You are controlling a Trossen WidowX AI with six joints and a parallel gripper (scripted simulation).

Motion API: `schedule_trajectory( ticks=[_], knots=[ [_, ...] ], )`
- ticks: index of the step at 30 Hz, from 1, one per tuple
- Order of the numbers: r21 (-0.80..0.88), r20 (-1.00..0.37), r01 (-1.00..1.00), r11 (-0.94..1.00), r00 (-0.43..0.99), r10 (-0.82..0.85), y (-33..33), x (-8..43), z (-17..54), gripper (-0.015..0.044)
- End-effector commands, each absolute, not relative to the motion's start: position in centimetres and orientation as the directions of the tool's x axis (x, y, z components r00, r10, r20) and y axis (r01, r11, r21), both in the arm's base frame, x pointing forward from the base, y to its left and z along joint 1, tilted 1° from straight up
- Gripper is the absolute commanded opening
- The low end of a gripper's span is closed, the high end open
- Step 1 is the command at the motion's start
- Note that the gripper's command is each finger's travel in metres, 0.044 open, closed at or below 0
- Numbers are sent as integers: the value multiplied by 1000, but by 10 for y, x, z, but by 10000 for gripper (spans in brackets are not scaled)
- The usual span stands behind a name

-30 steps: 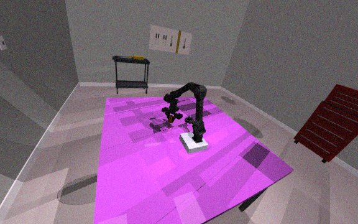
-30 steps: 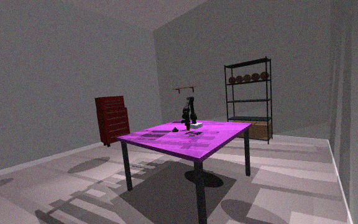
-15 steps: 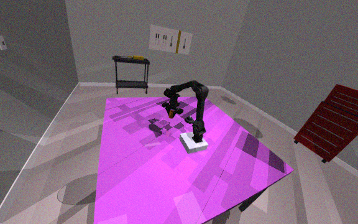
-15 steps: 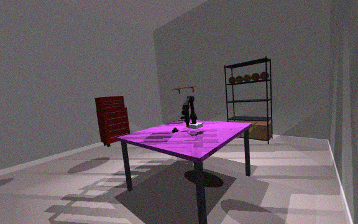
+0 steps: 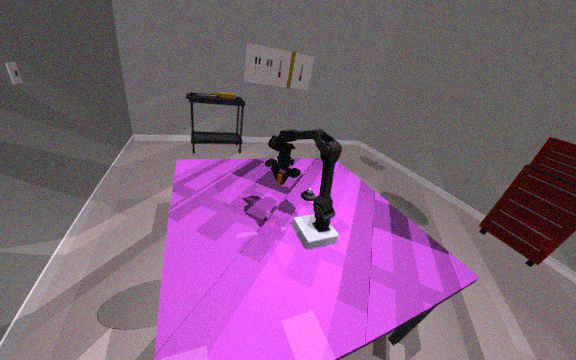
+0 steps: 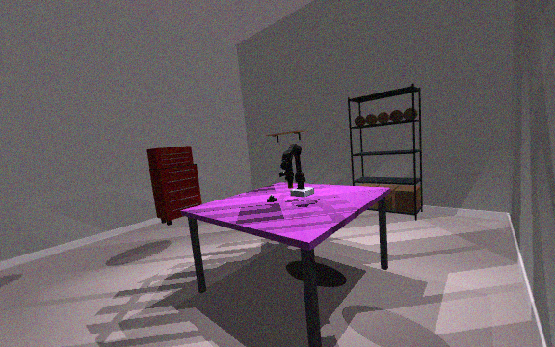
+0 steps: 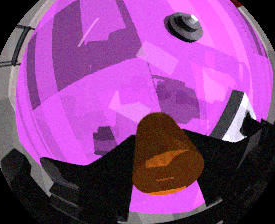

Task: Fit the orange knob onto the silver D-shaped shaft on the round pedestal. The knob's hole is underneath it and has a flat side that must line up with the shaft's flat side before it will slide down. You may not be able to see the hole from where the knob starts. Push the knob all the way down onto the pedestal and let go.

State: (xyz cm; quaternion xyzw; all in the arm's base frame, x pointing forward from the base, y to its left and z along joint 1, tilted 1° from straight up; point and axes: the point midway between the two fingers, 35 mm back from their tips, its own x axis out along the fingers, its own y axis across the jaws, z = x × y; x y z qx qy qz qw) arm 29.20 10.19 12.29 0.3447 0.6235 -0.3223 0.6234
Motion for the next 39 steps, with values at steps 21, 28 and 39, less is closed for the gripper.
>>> schedule_trajectory(
  ticks=[21, 28, 39],
  knots=[
    [43, -999, 835, 549, 36, 24, 55, 307, 129, 0],
    [43, -999, 835, 548, 37, 21, 34, 312, 123, 0],
    [40, -999, 834, 550, 36, 18, -1, 315, 113, 0]
  ],
)
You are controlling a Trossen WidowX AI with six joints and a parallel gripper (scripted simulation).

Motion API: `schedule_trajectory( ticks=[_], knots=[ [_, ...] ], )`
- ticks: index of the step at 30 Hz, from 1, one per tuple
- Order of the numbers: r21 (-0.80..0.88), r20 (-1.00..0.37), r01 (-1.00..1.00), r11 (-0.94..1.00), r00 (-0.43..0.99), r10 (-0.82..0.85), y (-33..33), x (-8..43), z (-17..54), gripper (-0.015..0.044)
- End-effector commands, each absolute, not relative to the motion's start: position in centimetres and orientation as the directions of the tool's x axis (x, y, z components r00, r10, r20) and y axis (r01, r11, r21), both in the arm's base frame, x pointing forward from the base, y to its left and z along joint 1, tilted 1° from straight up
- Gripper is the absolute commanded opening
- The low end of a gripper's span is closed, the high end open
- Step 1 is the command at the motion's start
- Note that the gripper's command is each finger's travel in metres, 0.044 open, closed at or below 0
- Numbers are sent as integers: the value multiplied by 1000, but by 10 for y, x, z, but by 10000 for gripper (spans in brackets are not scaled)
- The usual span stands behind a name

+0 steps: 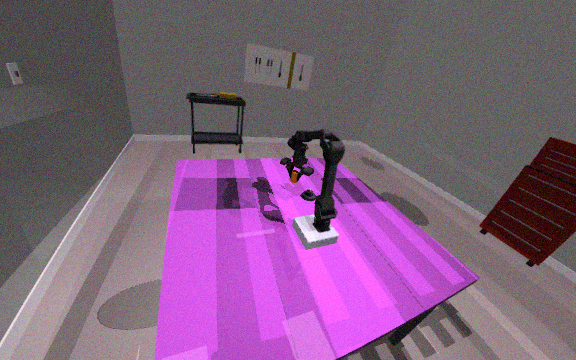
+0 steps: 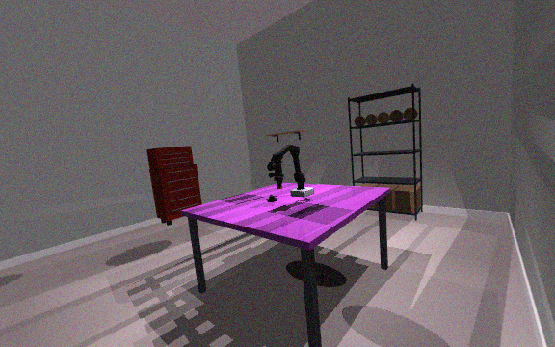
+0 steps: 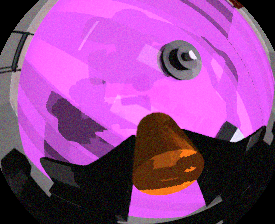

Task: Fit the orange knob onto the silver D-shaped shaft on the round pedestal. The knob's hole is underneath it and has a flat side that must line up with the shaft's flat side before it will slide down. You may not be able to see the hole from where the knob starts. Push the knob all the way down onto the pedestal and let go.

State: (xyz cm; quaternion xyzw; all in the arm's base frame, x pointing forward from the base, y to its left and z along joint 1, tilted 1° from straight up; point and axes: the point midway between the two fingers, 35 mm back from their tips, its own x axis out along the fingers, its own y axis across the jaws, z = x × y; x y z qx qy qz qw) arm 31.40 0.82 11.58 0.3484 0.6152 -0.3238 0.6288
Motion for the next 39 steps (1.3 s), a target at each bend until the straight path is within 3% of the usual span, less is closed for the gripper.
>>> schedule_trajectory(
  ticks=[1, 39],
  knots=[
    [40, -999, 834, 550, 36, 17, -4, 315, 113, 0],
    [32, -999, 831, 555, 31, 10, -108, 300, 82, 0]
  ],
)
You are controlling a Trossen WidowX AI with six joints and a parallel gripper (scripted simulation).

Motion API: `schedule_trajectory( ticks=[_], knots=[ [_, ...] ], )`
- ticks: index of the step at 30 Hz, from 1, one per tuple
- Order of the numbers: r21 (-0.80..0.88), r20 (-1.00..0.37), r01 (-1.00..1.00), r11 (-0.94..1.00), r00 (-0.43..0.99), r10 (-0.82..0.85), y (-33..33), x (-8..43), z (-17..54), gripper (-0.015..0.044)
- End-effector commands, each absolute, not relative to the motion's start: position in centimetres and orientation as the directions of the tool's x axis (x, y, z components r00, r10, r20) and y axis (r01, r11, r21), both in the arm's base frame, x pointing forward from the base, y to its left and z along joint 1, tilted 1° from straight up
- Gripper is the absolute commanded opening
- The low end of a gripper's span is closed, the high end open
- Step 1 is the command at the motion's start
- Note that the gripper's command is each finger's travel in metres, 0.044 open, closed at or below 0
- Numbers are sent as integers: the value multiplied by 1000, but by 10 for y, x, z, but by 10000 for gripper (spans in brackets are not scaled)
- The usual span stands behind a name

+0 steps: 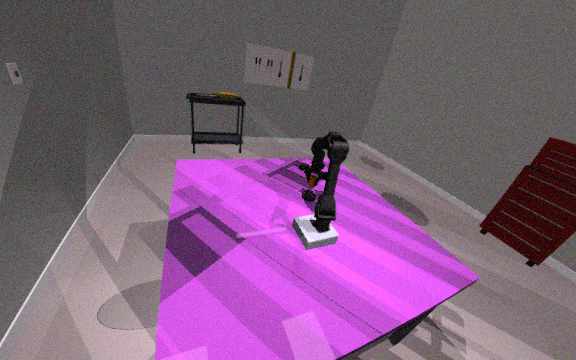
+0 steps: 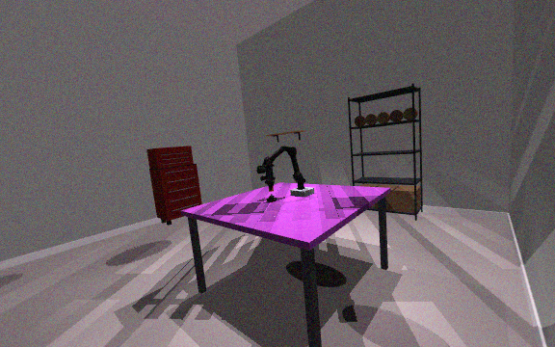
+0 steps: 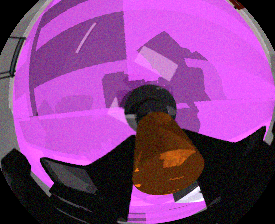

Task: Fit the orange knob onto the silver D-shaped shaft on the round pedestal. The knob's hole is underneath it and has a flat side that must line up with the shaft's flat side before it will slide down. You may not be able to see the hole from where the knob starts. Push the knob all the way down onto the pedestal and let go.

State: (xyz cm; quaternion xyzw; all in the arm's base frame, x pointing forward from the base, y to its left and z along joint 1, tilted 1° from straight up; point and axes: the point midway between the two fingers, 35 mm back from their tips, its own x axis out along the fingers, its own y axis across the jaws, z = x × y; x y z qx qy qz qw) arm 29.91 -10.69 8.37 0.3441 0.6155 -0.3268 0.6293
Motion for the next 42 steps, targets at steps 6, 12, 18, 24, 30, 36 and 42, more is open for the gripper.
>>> schedule_trajectory(
  ticks=[6, 12, 18, 24, 30, 36, 42],
  knots=[
    [32, -999, 833, 553, 31, 10, -108, 300, 66, 0],
    [32, -999, 834, 551, 31, 10, -109, 300, 59, 0],
    [32, -999, 835, 550, 31, 10, -109, 302, 62, 0],
    [32, -999, 835, 550, 31, 10, -109, 302, 59, 0],
    [32, -999, 835, 550, 31, 10, -109, 301, 58, 0],
    [32, -999, 835, 550, 31, 10, -108, 300, 58, 0],
    [32, -999, 835, 550, 31, 10, -108, 300, 63, 0]
  ],
)
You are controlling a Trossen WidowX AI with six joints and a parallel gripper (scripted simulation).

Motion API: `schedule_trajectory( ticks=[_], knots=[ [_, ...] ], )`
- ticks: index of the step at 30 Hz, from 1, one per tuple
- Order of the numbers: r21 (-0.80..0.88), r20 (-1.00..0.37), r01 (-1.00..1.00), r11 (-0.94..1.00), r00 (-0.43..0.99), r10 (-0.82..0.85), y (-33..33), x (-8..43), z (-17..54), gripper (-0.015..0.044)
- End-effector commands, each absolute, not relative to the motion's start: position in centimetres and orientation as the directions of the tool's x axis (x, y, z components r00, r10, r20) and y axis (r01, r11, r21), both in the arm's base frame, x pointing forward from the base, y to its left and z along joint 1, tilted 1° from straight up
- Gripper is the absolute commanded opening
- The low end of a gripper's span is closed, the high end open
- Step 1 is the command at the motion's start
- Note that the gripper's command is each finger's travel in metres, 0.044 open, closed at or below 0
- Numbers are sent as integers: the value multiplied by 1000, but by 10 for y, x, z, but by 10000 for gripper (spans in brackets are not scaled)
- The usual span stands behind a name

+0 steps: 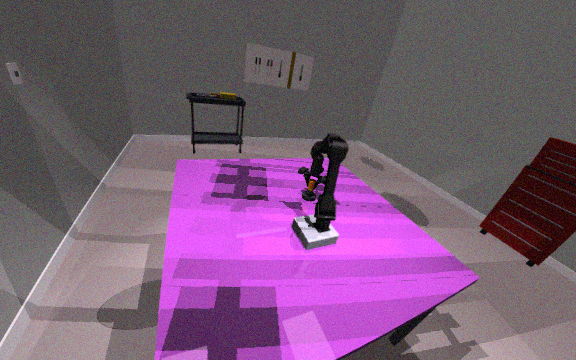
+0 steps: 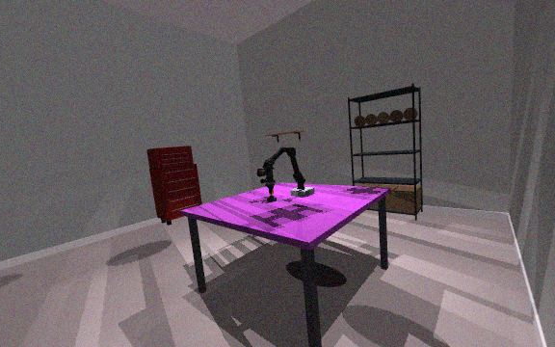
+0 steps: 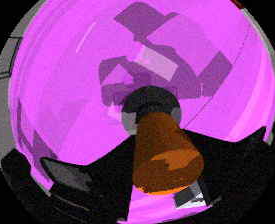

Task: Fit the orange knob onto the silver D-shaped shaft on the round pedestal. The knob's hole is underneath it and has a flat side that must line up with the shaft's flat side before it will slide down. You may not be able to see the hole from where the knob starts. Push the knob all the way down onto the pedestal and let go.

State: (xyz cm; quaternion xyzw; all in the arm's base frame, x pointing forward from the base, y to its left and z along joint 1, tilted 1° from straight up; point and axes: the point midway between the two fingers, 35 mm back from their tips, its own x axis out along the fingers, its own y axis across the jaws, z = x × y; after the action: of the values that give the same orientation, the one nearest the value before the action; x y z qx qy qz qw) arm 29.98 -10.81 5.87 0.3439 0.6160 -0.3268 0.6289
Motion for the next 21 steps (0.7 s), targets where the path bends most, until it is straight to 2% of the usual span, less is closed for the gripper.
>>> schedule_trajectory(
  ticks=[1, 8, 21],
  knots=[
    [32, -999, 835, 550, 31, 10, -108, 300, 63, 0],
    [29, -999, 709, 704, 31, 10, -109, 301, 63, 0],
    [29, -999, 702, 712, 31, 10, -109, 301, 58, 0]
  ],
)
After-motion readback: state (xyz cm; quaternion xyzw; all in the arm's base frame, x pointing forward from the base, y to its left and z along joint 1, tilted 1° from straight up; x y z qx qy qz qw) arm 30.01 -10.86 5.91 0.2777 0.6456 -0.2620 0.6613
